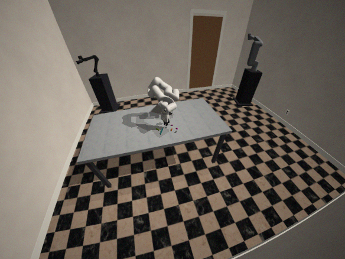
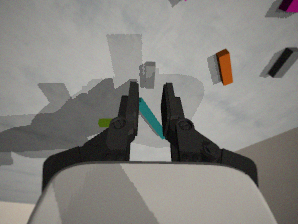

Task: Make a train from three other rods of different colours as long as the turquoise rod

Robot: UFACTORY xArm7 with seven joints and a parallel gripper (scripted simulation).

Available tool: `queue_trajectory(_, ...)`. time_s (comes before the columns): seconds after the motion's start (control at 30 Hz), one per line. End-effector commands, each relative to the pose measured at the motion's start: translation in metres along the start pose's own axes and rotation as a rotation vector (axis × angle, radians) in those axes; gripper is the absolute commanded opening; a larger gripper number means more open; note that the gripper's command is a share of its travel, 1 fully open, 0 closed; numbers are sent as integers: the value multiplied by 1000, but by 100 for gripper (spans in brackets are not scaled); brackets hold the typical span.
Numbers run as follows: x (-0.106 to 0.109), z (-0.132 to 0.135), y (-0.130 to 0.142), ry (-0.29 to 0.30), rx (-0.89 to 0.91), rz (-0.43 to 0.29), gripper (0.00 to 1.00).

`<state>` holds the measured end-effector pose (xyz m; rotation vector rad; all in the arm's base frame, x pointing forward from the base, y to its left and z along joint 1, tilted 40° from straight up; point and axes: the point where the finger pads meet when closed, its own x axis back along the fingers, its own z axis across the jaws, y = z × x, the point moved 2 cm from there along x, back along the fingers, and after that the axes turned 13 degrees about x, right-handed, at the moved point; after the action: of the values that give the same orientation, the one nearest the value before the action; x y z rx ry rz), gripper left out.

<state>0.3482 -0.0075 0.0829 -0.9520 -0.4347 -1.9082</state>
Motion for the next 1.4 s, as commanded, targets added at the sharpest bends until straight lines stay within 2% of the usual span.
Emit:
queue_trajectory(0.0, -3, 0, 1, 0, 0, -3, 24)
queue_trajectory(0.53, -23, 0, 1, 0, 0, -3, 24)
queue_trajectory(1.37, -28, 0, 1, 0, 0, -3, 24)
